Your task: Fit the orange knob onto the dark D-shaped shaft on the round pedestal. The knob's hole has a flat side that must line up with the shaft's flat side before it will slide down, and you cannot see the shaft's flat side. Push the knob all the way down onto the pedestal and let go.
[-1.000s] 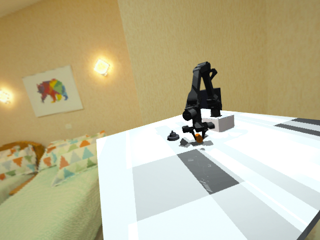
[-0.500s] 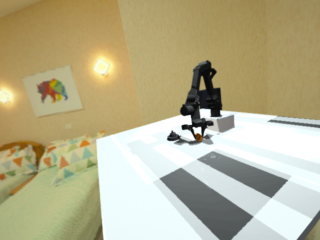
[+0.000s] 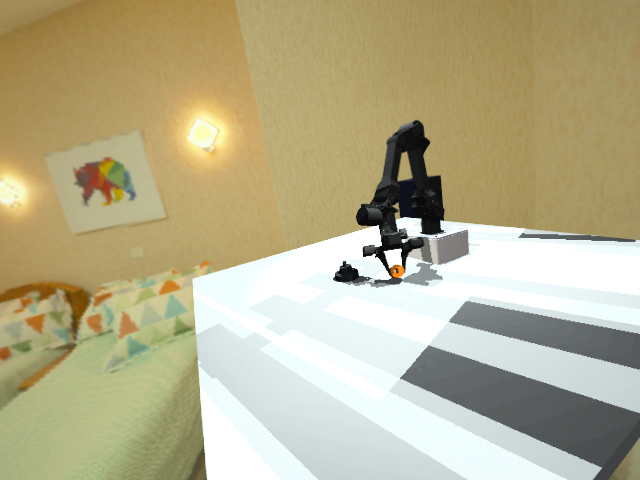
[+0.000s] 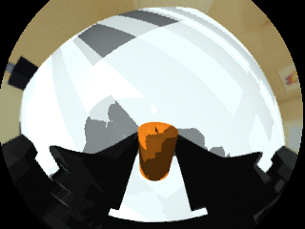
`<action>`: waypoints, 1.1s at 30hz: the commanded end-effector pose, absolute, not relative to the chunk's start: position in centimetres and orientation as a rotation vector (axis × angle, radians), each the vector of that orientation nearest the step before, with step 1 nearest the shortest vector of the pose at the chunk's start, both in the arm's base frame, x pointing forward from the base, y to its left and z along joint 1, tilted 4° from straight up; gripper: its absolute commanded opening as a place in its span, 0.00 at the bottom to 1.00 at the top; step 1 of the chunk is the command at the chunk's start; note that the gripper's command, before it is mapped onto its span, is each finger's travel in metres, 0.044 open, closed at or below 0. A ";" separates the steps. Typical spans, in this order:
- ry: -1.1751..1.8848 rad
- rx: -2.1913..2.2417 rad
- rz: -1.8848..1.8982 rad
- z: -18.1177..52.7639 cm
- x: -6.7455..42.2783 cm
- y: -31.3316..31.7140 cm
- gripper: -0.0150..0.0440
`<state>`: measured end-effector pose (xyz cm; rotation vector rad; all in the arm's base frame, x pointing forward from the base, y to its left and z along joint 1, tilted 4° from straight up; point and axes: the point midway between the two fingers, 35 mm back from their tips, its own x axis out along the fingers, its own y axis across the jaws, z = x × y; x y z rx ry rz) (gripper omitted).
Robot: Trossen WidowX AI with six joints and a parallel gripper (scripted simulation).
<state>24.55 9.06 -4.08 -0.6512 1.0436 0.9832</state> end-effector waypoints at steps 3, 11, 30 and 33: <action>0.960 -0.602 1.006 -3.9 24.2 8.5 0.56; 0.844 -0.529 1.034 -3.7 23.8 7.7 0.56; 0.556 -0.346 1.086 -3.8 22.8 5.7 0.56; 0.510 -0.317 1.093 -3.9 22.7 5.4 0.56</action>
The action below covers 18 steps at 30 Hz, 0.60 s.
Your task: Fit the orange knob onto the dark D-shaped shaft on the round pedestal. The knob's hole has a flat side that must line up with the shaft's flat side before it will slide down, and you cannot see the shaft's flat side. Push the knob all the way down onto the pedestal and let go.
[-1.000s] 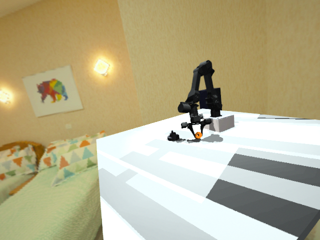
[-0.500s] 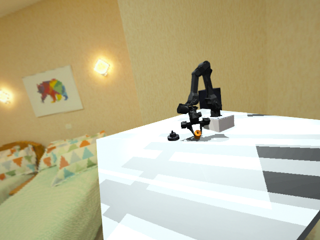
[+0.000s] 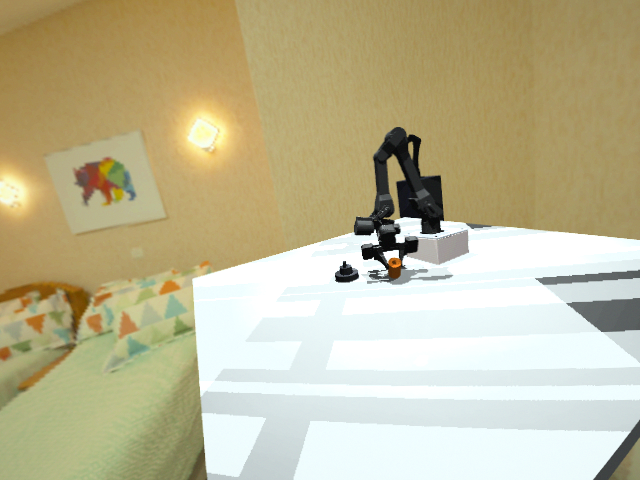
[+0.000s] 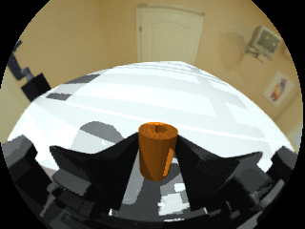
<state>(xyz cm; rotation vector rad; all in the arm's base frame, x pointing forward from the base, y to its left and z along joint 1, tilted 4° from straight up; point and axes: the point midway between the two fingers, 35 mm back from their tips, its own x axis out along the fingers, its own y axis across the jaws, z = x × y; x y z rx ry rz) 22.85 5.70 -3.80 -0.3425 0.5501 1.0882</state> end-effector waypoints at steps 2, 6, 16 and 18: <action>0.480 -0.298 1.097 -3.9 22.6 5.2 0.56; 0.419 -0.259 1.104 -4.1 22.3 4.9 0.56; 0.310 -0.191 1.116 -4.4 22.0 4.2 0.56; 0.332 -0.205 1.112 -4.3 22.0 4.1 0.56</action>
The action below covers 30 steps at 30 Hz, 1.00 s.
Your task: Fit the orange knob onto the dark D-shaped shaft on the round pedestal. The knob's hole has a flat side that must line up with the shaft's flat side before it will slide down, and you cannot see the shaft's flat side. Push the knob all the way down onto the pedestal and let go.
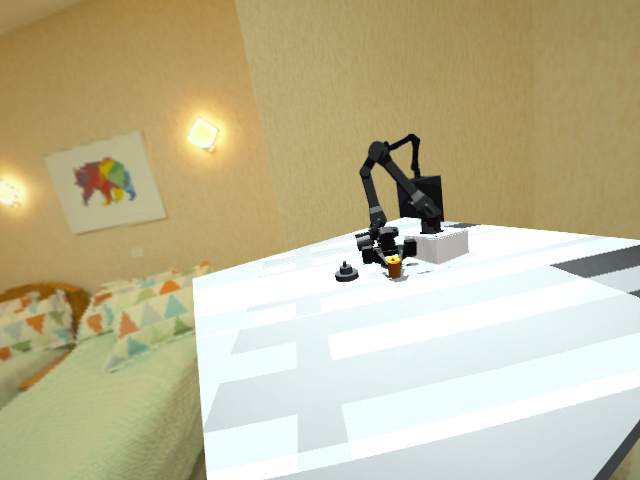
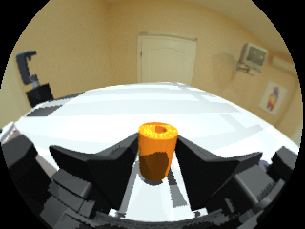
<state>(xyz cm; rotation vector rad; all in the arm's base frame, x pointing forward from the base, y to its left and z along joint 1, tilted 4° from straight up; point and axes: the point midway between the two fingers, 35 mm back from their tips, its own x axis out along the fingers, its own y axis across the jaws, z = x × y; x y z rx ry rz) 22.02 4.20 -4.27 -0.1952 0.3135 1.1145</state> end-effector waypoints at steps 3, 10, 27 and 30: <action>0.338 -0.209 1.110 -4.2 21.9 3.9 0.56; 0.327 -0.203 1.114 -4.2 22.0 4.1 0.69; 0.327 -0.203 1.114 -4.2 22.0 4.1 0.69; 0.327 -0.203 1.114 -4.2 22.0 4.1 0.69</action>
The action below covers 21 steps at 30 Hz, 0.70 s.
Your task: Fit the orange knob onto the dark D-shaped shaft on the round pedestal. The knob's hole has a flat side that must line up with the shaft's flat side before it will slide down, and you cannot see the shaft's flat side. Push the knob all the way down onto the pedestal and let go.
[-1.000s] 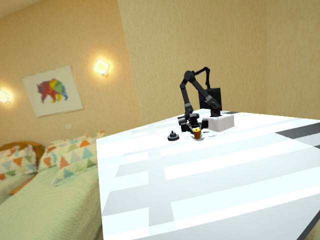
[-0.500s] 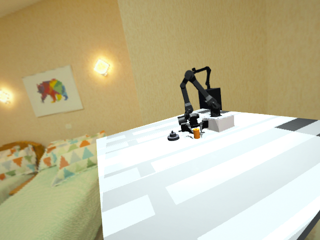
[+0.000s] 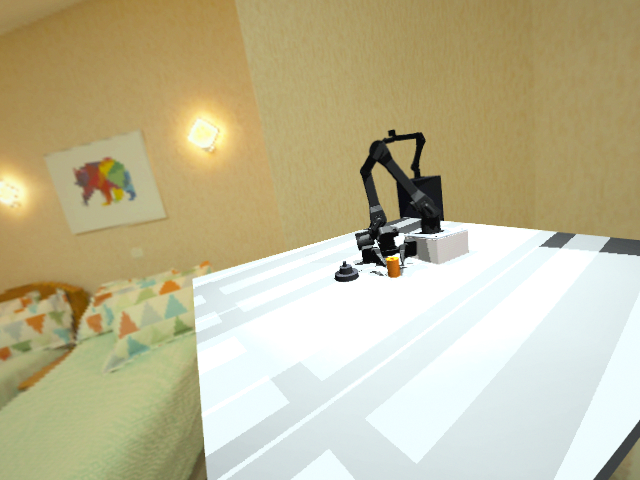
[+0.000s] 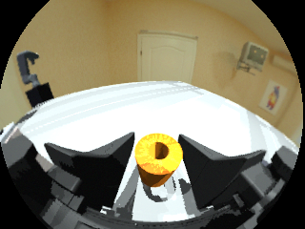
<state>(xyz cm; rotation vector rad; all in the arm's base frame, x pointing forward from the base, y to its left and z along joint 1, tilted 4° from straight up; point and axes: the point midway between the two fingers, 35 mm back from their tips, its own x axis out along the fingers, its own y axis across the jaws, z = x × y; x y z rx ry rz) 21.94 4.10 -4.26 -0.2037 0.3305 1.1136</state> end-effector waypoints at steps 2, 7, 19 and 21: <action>0.327 -0.203 1.114 -4.2 22.0 4.1 0.78; 0.327 -0.203 1.114 -4.2 22.0 4.1 1.00; 0.328 -0.205 1.113 0.2 22.6 4.2 1.00; 0.329 -0.205 1.113 1.8 22.5 4.3 1.00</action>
